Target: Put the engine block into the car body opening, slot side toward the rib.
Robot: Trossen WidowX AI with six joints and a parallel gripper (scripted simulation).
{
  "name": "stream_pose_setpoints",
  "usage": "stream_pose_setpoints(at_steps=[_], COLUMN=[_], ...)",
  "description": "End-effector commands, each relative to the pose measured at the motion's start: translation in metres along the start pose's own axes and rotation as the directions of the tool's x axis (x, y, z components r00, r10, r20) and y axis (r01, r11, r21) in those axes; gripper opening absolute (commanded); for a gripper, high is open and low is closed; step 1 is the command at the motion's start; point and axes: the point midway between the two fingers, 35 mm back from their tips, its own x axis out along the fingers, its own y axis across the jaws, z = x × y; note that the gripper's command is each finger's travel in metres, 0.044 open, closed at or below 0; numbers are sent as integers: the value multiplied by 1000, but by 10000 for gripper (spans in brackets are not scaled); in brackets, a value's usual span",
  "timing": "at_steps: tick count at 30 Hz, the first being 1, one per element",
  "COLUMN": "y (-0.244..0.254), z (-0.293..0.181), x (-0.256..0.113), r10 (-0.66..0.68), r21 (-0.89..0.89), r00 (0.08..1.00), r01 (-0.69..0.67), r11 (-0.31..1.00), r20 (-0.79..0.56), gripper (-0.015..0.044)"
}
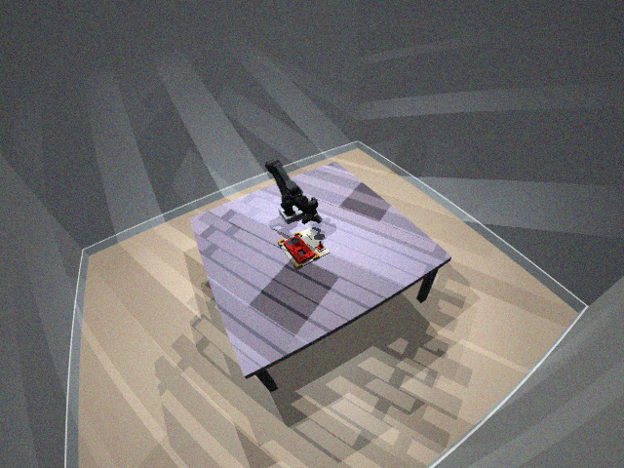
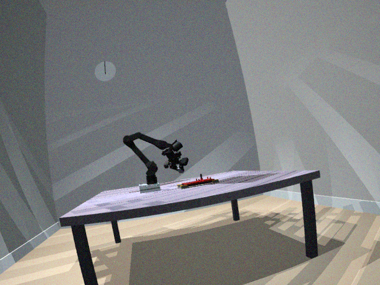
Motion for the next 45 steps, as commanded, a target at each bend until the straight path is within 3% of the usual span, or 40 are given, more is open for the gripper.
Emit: stream_pose_setpoints(at_steps=[1,45], y=[1,2], z=[-6,-56], x=[7,62], r10=[6,6], r21=[-4,-4], r00=[1000,1000], r01=[-6,-6], r11=[1000,1000], r20=[5,4], gripper=[0,0])
